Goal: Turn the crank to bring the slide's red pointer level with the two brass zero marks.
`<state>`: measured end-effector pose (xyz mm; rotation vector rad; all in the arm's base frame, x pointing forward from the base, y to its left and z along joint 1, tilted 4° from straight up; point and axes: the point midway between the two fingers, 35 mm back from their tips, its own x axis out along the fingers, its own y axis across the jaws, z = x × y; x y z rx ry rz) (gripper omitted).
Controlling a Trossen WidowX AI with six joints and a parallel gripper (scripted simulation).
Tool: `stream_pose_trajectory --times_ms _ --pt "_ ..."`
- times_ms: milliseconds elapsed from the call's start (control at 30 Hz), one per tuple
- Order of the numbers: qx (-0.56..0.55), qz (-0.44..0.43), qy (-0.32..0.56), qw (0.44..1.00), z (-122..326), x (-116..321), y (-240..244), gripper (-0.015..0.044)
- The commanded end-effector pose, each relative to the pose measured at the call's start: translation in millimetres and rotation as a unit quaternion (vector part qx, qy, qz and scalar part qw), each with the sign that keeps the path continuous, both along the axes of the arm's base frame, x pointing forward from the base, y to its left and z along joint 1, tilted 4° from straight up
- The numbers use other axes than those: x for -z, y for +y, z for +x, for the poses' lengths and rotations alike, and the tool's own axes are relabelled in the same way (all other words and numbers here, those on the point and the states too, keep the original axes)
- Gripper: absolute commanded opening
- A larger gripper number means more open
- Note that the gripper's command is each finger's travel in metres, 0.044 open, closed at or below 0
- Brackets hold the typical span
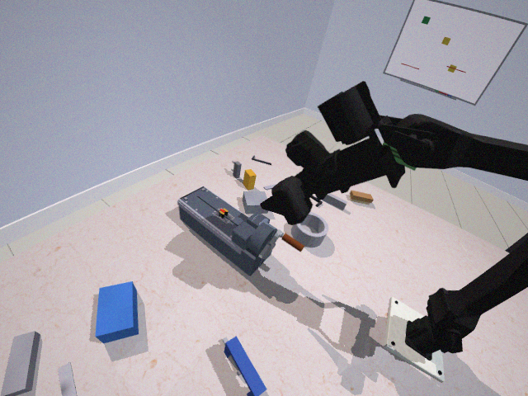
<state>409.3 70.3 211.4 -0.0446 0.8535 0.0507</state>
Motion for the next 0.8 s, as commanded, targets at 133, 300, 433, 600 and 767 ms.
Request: stream_pose_trajectory --times_ms 133,300,433,600,767 --pt "0.020 -0.008 -0.015 1.000 -32.5 3.5 -4.9 0.0440" --pt "0.030 -0.013 -0.022 0.999 -49.7 7.6 -8.4 0.0440" --pt "0.030 -0.013 -0.022 0.999 -49.7 16.3 -8.7 0.0440" --pt "0.031 -0.013 -0.023 0.999 -50.4 34.2 -9.6 0.0440" --pt "0.031 -0.013 -0.023 0.999 -52.5 52.0 -10.8 0.0440"
